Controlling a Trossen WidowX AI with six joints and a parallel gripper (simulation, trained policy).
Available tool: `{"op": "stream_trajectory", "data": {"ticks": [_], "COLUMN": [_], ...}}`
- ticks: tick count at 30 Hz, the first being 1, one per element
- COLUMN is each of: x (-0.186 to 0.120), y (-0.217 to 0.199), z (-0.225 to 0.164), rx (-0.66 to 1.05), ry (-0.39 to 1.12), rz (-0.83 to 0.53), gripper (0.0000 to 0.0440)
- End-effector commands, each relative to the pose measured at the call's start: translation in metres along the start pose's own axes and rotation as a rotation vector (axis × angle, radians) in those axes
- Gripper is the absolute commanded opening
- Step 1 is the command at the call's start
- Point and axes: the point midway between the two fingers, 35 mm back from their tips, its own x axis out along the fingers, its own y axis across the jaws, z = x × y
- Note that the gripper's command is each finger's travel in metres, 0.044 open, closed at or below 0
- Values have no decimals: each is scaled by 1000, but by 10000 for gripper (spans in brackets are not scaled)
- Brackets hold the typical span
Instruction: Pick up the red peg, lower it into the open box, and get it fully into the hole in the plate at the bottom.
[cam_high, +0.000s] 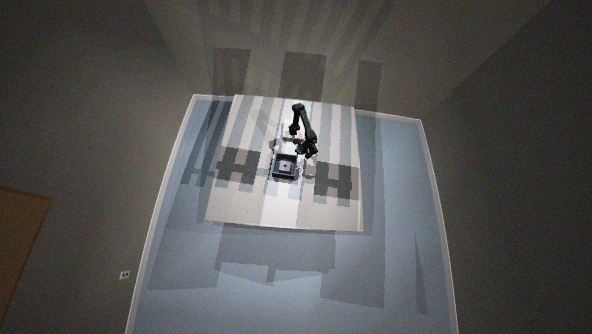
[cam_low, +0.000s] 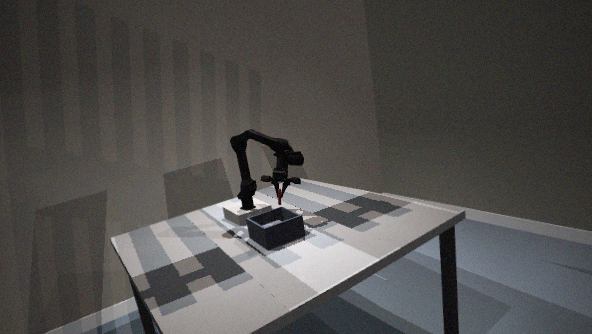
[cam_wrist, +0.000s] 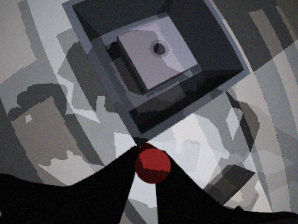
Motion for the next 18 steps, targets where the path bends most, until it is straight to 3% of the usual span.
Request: {"op": "stream_trajectory", "data": {"ticks": [1, 18], "x": [2, 40], "y": [0, -4], "z": [16, 87], "rx": [29, 99], "ry": [-15, -15], "rz": [-2, -21], "gripper": [0, 0]}}
